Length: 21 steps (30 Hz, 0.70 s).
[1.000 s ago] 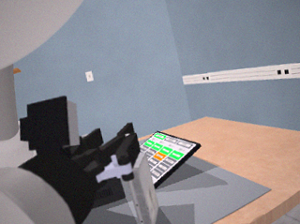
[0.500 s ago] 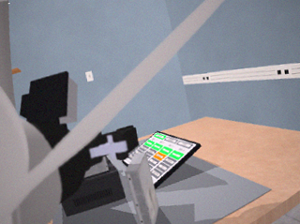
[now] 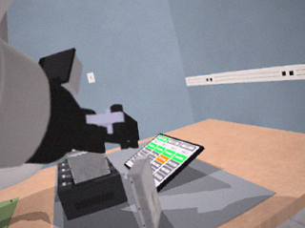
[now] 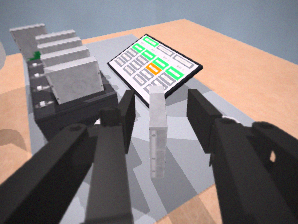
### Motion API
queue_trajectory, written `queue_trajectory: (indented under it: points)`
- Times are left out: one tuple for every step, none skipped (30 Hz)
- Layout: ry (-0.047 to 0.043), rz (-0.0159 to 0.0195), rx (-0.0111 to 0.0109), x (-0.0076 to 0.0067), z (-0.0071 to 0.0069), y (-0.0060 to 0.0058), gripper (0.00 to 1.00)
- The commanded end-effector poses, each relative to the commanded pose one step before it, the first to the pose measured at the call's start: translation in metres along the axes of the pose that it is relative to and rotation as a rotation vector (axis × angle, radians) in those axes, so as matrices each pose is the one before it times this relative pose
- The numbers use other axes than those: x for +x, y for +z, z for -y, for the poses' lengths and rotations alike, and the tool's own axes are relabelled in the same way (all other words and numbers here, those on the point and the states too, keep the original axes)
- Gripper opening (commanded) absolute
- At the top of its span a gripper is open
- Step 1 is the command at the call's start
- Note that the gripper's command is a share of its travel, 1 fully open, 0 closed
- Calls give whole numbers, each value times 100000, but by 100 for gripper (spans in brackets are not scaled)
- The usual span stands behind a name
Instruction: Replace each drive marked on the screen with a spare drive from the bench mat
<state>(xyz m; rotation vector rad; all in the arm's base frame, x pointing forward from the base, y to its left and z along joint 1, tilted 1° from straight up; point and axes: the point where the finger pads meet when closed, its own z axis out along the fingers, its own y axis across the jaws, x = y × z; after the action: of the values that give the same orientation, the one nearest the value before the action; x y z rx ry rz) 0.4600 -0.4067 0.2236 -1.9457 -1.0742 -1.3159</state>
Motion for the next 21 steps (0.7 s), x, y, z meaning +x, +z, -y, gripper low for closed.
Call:
queue_trajectory:
  points:
    - [-87, 847, -25, 71, -15, -18, 40]
    - [17, 541, 28, -1, 3, 13, 40]
    - [24, 818, 40, -2, 4, 18, 40]
    - [29, 1115, 48, -2, 5, 22, 40]
    - [31, 1415, 50, -2, 6, 23, 40]
    - [28, 1703, 45, -2, 5, 21, 40]
    - [21, 1968, 31, -2, 4, 15, 40]
    - [8, 2199, 8, -2, 1, 4, 40]
    - [-8, 2386, -24, -1, -2, -10, 40]
    - [-28, 2523, -62, -1, -6, -27, 40]
    - [0, 0, 0, 0, 0, 0, 40]
    - [0, 0, 0, 0, 0, 0, 40]
    - [-49, 2606, -105, 0, -11, -46, 40]
    - [-21, 2684, -54, -2, -5, -25, 40]
    - [84, 2796, 148, -6, 19, 60, 40]
    - [53, 2702, 91, -4, 12, 37, 40]
    - [26, 2549, 39, -3, 6, 16, 40]
    - [3, 2344, -4, -2, 0, -1, 40]
    - [-14, 2094, -37, -1, -4, -14, 40]
    - [-24, 1808, -57, 0, -7, -22, 40]
    - [-29, 1499, -65, 0, -8, -25, 40]
